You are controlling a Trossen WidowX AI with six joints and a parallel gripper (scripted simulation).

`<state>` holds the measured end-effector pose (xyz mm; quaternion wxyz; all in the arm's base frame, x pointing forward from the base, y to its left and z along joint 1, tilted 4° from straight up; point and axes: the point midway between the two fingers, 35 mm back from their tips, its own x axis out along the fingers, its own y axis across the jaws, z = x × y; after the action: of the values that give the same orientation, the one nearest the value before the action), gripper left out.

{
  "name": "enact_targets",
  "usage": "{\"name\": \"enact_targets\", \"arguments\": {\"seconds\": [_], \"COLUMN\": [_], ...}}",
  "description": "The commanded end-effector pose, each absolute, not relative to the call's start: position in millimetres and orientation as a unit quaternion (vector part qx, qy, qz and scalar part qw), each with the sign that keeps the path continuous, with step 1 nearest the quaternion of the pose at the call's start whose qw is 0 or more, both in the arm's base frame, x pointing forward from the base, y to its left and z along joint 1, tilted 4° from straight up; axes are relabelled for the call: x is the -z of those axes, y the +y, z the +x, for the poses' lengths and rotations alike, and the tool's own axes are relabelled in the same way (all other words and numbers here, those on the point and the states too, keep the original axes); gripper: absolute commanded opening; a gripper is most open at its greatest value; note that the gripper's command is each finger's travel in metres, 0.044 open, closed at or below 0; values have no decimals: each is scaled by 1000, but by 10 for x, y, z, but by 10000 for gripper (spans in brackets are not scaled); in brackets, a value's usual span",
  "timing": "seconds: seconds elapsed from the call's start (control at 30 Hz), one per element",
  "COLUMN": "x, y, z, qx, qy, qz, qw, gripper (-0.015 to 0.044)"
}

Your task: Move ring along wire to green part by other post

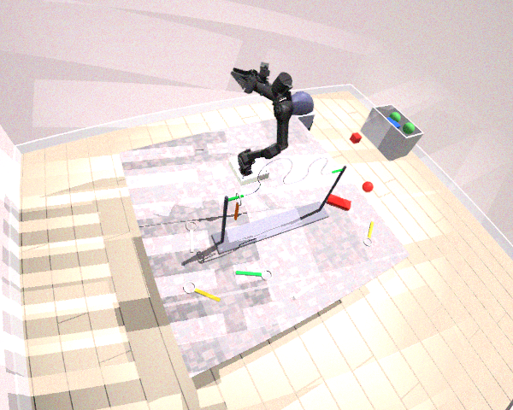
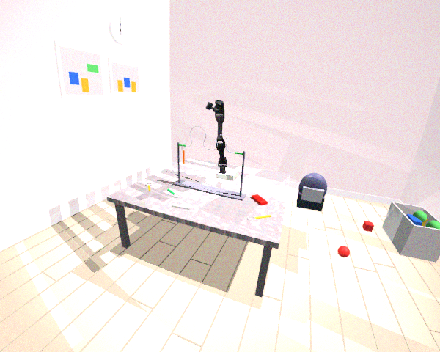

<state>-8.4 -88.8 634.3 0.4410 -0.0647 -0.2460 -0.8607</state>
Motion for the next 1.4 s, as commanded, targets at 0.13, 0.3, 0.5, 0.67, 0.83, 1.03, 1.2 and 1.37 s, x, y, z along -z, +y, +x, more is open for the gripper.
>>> {"name": "enact_targets", "arguments": {"seconds": [0.13, 0.3, 0.5, 0.67, 0.83, 1.03, 1.2, 1.37], "x": [-6352, -6305, -6122, -5864, -5514, -4993, -4547, -4073], "y": [-973, -1273, -1782, -2268, -2779, -3370, -3725, -3963], "z": [-277, -685, -1043, -1196, -1184, -920, -620, -235], "qx": [849, 820, 776, 733, 683, 616, 557, 495], "qy": [-243, -228, -196, -170, -145, -115, -93, -73], "qz": [-55, -37, -24, -17, -10, 0, -7, -18], "qw": [465, 524, 599, 659, 715, 779, 825, 866], "gripper": [269, 160, 160, 160, 160, 160, 160, 160]}}
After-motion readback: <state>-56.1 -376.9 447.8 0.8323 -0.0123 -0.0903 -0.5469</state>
